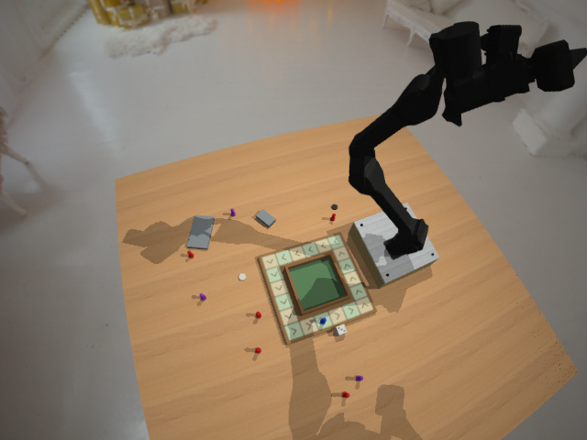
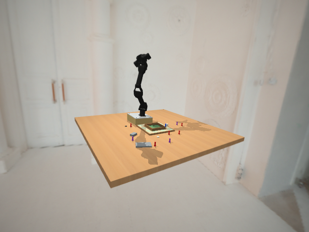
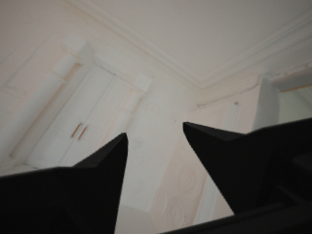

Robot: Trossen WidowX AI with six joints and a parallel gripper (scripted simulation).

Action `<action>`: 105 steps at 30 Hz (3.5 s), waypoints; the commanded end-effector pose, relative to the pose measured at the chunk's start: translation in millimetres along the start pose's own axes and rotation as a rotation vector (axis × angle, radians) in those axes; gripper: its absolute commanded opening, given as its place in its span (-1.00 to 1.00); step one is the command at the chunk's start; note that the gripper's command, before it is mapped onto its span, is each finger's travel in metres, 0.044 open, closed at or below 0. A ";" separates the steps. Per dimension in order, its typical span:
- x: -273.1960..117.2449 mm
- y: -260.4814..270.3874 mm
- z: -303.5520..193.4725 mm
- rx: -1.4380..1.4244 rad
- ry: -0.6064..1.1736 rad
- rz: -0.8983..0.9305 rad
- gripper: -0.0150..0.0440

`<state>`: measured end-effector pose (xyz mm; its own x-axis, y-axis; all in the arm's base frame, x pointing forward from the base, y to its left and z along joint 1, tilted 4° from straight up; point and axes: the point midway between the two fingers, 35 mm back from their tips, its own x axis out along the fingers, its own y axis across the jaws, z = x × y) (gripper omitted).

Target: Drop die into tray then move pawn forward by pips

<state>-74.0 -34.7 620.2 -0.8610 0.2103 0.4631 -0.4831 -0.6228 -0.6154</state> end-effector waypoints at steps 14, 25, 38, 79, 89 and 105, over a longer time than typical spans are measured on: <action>20.8 -79.7 -268.3 0.415 0.760 -0.481 0.44; -87.2 -120.0 -389.0 0.610 1.110 -0.872 0.44; -267.7 -108.5 -461.3 1.033 1.324 -1.481 0.44; -531.4 82.2 -461.9 1.656 1.262 -2.650 0.44; -539.4 91.2 -472.9 1.657 1.262 -2.650 0.44; -545.5 99.2 -481.9 1.657 1.262 -2.650 -0.03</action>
<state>271.5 146.3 1.1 0.0597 0.0471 -0.9971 0.0723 0.9961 0.0513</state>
